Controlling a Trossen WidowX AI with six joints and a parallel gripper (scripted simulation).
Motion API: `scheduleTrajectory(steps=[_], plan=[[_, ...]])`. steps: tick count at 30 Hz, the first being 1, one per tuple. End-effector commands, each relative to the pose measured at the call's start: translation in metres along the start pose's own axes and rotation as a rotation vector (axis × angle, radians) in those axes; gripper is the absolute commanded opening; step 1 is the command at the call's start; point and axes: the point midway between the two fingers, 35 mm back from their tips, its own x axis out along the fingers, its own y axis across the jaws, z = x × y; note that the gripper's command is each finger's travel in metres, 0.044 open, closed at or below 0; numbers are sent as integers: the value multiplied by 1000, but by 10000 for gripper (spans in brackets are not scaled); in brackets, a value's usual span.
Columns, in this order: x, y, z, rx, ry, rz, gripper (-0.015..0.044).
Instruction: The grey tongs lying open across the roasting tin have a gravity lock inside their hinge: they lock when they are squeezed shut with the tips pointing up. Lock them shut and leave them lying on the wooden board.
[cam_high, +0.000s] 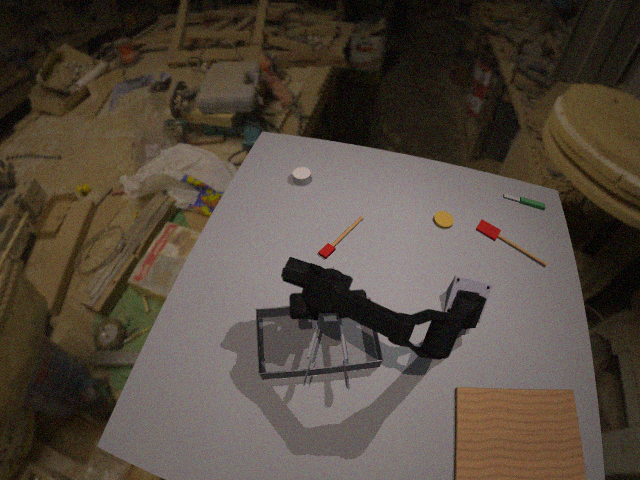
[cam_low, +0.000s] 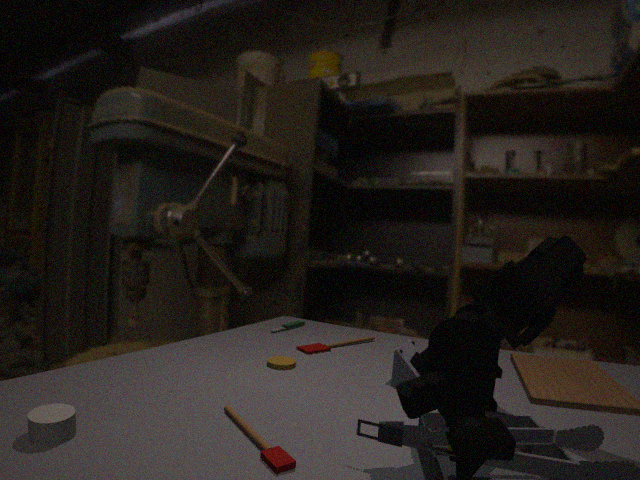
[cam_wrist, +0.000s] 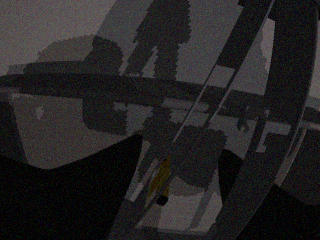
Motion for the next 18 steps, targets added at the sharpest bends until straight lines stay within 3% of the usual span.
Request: scheduleTrajectory(steps=[1,18], plan=[[0,0,0,0,1,-1,202],[0,0,0,0,1,-1,88]])
